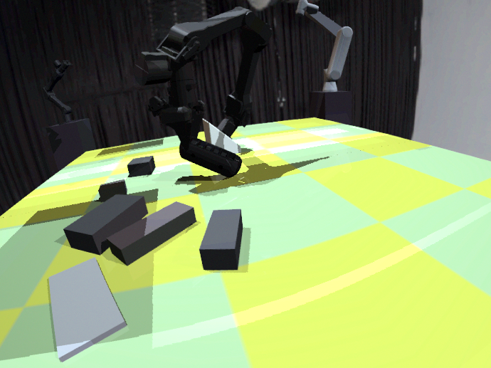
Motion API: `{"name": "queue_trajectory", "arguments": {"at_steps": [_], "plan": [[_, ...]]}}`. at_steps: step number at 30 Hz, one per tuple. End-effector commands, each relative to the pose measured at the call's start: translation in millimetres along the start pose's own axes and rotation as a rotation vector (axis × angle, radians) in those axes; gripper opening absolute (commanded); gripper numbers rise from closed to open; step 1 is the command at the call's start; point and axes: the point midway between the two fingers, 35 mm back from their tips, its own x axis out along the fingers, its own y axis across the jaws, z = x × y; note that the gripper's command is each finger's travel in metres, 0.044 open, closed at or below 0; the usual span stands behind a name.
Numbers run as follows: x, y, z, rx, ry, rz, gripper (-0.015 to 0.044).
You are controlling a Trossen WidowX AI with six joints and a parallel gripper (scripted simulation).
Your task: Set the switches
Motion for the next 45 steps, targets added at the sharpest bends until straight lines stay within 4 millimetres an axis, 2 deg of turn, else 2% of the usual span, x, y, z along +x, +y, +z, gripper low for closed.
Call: {"name": "queue_trajectory", "arguments": {"at_steps": [1,45], "plan": [[-4.1,0.3,-5.3,0.001,-0.003,0.006,0.0336],[-22.5,0.4,-37.3,0.002,-0.095,0.005,0.0336]]}}
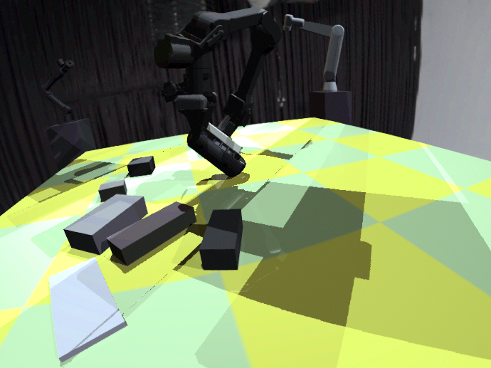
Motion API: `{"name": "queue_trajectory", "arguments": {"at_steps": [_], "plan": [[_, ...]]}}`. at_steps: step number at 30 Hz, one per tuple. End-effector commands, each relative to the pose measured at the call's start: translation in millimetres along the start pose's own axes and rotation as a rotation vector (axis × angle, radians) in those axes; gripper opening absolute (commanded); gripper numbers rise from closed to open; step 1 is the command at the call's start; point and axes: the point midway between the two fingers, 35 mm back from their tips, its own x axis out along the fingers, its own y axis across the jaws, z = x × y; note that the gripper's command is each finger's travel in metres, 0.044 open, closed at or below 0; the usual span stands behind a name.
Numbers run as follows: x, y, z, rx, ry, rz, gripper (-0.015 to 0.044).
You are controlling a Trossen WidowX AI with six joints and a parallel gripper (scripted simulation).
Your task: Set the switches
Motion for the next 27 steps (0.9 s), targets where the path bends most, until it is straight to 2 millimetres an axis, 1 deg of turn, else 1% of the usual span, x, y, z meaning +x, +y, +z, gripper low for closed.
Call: {"name": "queue_trajectory", "arguments": {"at_steps": [1,27], "plan": [[-2.1,0.5,-7.2,-0.001,0.001,0.003,0.0336],[-11.4,0.5,-27.3,-0.001,-0.053,0.003,0.0336]]}}
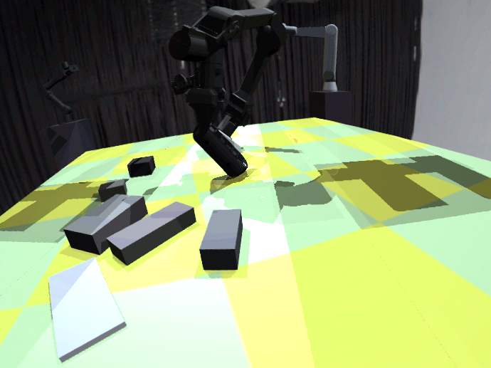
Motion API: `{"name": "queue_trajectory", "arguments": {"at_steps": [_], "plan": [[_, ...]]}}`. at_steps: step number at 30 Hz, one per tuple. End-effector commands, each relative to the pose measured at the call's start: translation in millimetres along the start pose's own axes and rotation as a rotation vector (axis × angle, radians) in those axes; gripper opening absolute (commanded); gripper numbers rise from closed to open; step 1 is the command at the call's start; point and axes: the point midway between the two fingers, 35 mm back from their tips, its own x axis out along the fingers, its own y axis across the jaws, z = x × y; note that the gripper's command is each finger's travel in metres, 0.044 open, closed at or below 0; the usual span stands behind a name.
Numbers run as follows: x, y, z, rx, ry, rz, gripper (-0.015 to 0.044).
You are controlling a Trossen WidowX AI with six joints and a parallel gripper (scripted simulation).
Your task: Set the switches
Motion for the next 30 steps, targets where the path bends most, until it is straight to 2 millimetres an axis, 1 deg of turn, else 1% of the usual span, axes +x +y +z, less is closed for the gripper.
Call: {"name": "queue_trajectory", "arguments": {"at_steps": [1,30], "plan": [[-1.2,0.8,-8.1,-0.003,0.004,0.001,0.0336],[-10.2,0.7,-31.7,-0.004,-0.057,0.001,0.0337]]}}
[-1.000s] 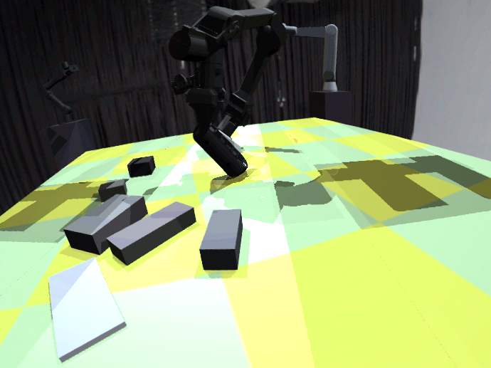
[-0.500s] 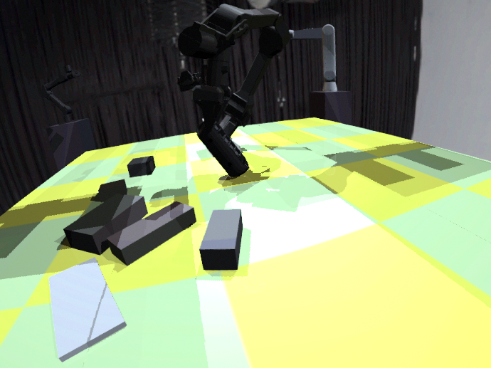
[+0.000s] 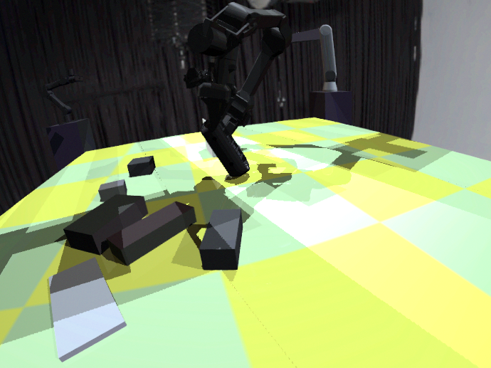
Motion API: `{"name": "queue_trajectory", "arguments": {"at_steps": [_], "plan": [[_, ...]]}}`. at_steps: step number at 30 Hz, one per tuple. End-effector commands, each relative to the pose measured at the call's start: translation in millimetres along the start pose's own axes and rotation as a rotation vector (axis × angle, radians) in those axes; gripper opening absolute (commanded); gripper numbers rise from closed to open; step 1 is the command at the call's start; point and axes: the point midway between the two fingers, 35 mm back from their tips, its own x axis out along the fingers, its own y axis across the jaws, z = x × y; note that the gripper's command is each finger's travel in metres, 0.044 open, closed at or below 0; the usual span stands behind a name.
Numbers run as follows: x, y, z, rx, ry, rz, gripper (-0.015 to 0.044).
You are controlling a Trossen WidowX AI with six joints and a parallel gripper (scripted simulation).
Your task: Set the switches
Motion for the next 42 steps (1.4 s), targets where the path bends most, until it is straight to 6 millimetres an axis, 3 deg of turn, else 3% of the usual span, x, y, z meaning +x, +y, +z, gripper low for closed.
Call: {"name": "queue_trajectory", "arguments": {"at_steps": [1,42], "plan": [[-0.1,0.7,-9.0,-0.005,0.006,-0.001,0.0337],[-10.0,0.6,-39.8,-0.005,-0.001,-0.001,0.0338]]}}
